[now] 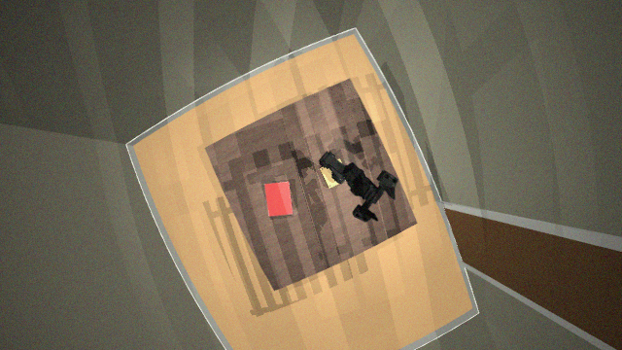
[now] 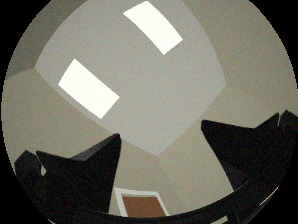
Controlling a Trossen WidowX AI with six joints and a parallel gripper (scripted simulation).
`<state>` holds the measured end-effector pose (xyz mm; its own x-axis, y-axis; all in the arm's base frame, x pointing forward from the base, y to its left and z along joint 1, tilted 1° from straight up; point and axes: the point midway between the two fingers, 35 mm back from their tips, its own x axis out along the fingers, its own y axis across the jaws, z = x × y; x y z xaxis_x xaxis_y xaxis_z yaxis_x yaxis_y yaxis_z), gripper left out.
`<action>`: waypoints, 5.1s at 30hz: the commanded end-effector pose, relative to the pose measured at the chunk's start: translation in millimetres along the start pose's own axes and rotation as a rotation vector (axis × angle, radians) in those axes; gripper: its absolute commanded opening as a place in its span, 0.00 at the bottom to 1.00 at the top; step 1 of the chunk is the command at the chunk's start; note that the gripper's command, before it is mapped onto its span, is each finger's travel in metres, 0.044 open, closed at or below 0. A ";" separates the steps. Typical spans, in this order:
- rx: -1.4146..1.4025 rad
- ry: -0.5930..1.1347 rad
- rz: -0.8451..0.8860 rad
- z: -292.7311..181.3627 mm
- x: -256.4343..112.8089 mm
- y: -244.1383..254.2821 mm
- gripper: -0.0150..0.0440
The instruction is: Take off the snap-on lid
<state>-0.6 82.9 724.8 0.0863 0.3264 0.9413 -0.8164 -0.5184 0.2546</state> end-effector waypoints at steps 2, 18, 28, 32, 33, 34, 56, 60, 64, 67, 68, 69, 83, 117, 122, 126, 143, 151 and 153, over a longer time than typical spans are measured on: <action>-0.003 0.018 -0.014 -7.6 -0.8 -4.4 0.84; -0.122 0.262 -0.410 -103.4 -47.2 -141.0 0.65; -0.133 0.257 -0.741 -106.3 -103.9 -241.2 0.65; -0.132 0.227 -0.859 -98.9 -128.2 -272.9 0.65; -0.128 0.214 -0.898 -96.2 -136.9 -283.0 0.65; -0.123 0.195 -0.947 -92.3 -148.1 -295.1 0.65; -0.069 -0.603 -1.722 43.4 -417.8 -401.4 0.65; -0.073 -0.860 -1.816 70.5 -480.0 -388.3 0.65; -0.080 -1.015 -1.855 82.9 -514.2 -375.8 0.65; -0.089 -1.165 -1.881 92.2 -545.3 -361.1 0.65; -0.090 -1.176 -1.882 92.7 -547.4 -360.0 0.65; -0.090 -1.176 -1.882 92.7 -547.4 -360.0 0.65; -0.090 -1.176 -1.882 88.7 -566.8 -368.2 0.65; -0.091 -1.175 -1.882 98.9 -620.4 -402.9 0.65; -0.091 -1.175 -1.882 102.8 -625.5 -407.8 0.65; -0.091 -1.174 -1.882 105.8 -629.9 -411.6 0.65; -0.092 -1.175 -1.879 113.9 -642.0 -420.9 0.57; -0.092 -1.175 -1.879 113.9 -642.0 -420.9 0.48; -0.092 -1.175 -1.879 113.9 -642.0 -420.9 0.46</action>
<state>351.7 0.6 38.3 0.7430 -0.2470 -0.6221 0.5766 -0.2359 0.7823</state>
